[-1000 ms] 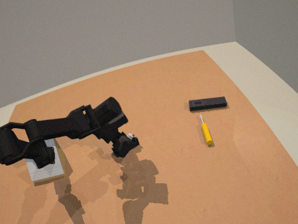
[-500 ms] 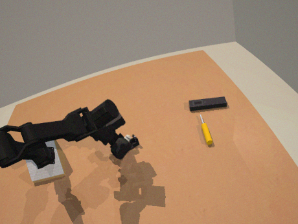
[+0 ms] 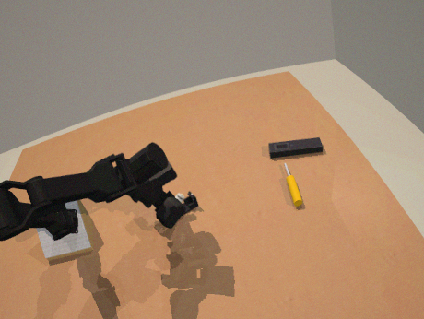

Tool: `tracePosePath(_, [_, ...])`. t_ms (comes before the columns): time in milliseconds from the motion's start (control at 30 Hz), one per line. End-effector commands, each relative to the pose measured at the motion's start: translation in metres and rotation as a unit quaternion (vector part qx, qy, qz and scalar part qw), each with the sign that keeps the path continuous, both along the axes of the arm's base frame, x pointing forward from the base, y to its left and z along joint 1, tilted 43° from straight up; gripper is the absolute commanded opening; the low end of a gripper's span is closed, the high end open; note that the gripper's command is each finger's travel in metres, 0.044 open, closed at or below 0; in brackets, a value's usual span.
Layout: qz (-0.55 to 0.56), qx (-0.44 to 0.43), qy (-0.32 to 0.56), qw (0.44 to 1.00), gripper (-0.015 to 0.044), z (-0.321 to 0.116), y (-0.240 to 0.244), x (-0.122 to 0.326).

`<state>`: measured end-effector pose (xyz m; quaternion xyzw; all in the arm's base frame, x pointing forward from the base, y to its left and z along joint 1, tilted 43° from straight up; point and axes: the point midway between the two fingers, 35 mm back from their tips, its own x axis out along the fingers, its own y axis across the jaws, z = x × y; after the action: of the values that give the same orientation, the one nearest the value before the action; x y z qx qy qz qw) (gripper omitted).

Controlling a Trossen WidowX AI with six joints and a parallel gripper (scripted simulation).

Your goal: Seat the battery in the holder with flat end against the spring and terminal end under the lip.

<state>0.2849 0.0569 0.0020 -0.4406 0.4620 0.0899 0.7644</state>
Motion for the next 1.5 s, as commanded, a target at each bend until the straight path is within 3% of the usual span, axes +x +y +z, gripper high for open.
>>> tracePosePath(0, [-0.008,-0.006,0.01,1.0,0.0061,-0.002,-0.0025,-0.001])
tracePosePath(1467, [-0.088,-0.049,0.093,0.991,0.0061,-0.0101,-0.0008,0.0089])
